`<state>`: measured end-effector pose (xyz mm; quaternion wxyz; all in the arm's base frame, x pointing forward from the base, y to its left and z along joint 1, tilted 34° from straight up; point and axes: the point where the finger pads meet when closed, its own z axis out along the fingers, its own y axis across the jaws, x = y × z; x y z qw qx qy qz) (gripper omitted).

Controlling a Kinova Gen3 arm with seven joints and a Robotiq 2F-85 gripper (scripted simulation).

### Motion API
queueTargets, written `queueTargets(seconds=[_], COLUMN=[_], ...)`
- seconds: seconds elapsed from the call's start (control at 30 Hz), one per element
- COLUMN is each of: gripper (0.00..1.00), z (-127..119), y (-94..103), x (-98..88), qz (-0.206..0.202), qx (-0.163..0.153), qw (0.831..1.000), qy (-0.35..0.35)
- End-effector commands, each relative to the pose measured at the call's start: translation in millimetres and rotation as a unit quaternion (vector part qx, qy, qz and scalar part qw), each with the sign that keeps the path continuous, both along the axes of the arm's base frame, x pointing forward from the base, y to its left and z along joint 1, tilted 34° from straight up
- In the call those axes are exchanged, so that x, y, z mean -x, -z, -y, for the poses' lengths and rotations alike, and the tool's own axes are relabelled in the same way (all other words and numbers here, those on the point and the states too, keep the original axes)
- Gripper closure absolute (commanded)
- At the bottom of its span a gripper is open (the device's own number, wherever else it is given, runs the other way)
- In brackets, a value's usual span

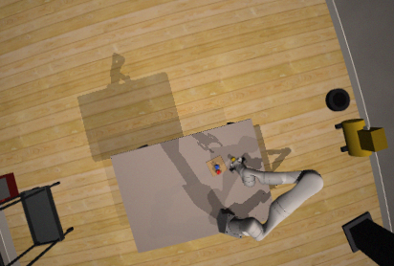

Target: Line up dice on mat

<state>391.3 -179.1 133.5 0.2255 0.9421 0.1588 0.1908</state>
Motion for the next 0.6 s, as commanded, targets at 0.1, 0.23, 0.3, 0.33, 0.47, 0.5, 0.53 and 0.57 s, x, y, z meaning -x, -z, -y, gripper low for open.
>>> queueTargets(seconds=[0.1, 0.23, 0.3, 0.33, 0.47, 0.5, 0.53, 0.57], gripper=[0.00, 0.00, 0.00, 0.00, 0.00, 0.00, 0.00, 0.00], z=[-0.5, 0.0, 0.2, 0.3, 0.5, 0.5, 0.6, 0.7], y=[-0.3, -0.6, -0.8, -0.8, -1.0, -1.0, -1.0, -1.1], x=[-0.4, -0.2, -0.1, 0.0, 0.1, 0.1, 0.1, 0.2], qz=[0.009, 0.013, 0.015, 0.016, 0.018, 0.018, 0.019, 0.019], qx=[-0.015, -0.020, -0.022, -0.023, -0.026, -0.026, -0.027, -0.028], qw=[1.000, 0.999, 0.999, 0.999, 0.999, 0.999, 0.999, 0.998], qy=[0.020, 0.030, 0.034, 0.036, 0.041, 0.041, 0.042, 0.044])
